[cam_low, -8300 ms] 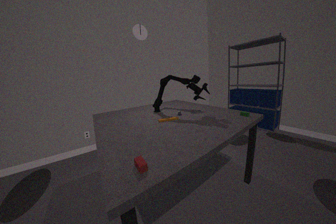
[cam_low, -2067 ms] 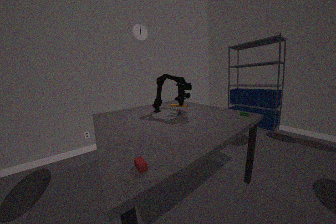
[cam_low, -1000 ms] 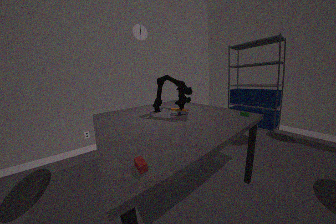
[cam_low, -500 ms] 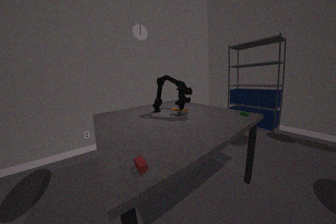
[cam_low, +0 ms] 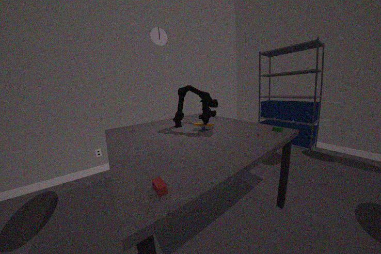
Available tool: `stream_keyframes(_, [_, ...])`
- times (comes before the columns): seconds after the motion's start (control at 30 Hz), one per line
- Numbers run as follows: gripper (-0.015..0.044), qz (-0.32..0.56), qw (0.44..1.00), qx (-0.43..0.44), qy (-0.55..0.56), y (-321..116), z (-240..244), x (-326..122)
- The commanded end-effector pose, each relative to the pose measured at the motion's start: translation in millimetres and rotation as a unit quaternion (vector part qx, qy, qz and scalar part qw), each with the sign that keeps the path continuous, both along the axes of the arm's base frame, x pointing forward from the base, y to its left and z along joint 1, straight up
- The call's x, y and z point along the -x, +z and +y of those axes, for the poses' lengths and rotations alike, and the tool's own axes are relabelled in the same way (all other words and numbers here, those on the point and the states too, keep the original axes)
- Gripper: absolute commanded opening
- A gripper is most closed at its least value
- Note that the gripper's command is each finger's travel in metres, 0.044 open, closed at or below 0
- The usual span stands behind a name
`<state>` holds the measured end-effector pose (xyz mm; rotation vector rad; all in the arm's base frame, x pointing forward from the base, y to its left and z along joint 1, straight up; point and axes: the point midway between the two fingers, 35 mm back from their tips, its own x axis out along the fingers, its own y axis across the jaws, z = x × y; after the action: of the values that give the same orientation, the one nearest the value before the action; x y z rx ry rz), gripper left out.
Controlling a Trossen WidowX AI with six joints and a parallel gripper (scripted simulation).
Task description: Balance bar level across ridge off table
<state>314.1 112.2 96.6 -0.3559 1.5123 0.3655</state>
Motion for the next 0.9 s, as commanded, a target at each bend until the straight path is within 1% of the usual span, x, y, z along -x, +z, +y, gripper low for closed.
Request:
stream_keyframes(0.0, [0.0,0.0,1.0,0.001,-0.002,-0.8,-0.6,-0.2])
stream_keyframes(0.87, [0.0,0.0,1.0,0.001,-0.002,-2.9,-0.6,-0.2])
